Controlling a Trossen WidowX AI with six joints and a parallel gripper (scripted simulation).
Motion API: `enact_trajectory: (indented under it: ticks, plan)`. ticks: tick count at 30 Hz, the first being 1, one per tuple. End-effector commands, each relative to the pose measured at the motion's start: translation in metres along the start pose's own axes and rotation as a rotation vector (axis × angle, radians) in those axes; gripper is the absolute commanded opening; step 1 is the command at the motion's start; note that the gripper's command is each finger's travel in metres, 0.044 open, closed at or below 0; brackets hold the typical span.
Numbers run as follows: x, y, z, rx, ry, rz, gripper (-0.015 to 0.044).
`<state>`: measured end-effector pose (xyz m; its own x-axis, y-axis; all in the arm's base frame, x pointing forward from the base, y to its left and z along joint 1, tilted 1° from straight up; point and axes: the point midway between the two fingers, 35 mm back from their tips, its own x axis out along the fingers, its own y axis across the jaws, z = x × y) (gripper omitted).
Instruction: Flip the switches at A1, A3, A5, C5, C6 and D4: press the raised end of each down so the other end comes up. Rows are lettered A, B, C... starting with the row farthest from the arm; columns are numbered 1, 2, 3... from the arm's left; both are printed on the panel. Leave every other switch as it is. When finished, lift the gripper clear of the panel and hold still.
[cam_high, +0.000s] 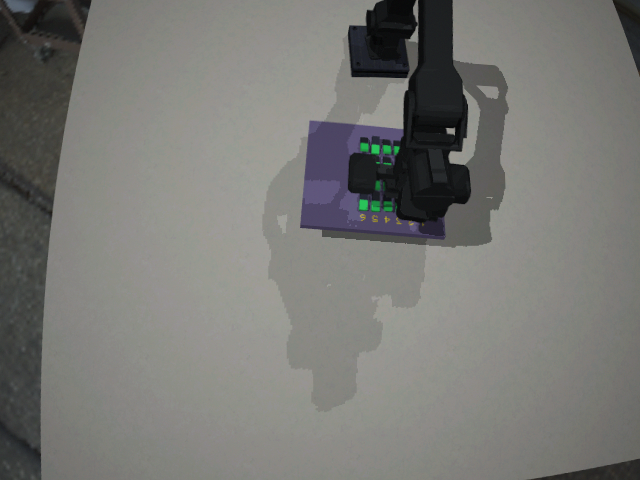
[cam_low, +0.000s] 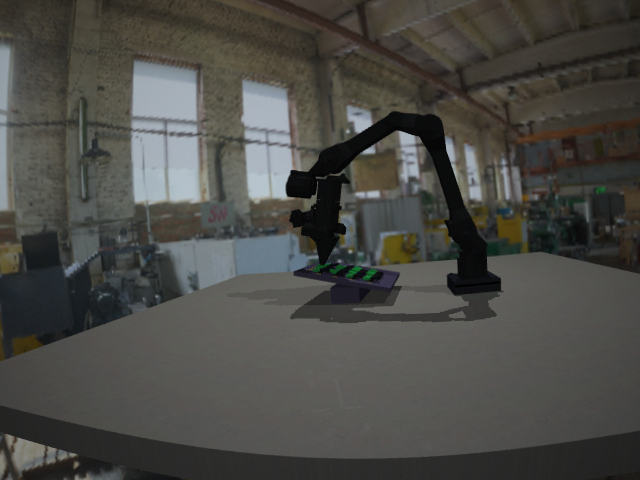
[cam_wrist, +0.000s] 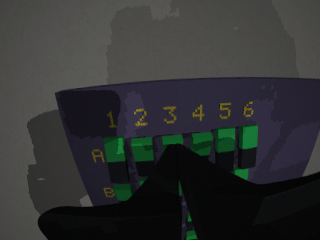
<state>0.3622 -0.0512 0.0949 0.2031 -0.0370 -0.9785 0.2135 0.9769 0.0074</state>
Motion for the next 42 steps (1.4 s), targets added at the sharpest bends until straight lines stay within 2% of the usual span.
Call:
enact_trajectory:
  ticks: [1, 32, 34, 37, 42]
  plan:
    - [0.001, 0.0, 0.0, -0.004, -0.002, 0.003, 0.0]
    - [0.005, 0.0, 0.001, -0.004, -0.002, 0.003, 0.0]
    - [-0.01, 0.0, 0.001, -0.001, -0.006, 0.001, 0.0]
    - [-0.056, 0.0, -0.002, -0.004, -0.025, 0.003, 0.0]
    - [-0.06, 0.0, -0.002, -0.004, -0.027, 0.003, 0.0]
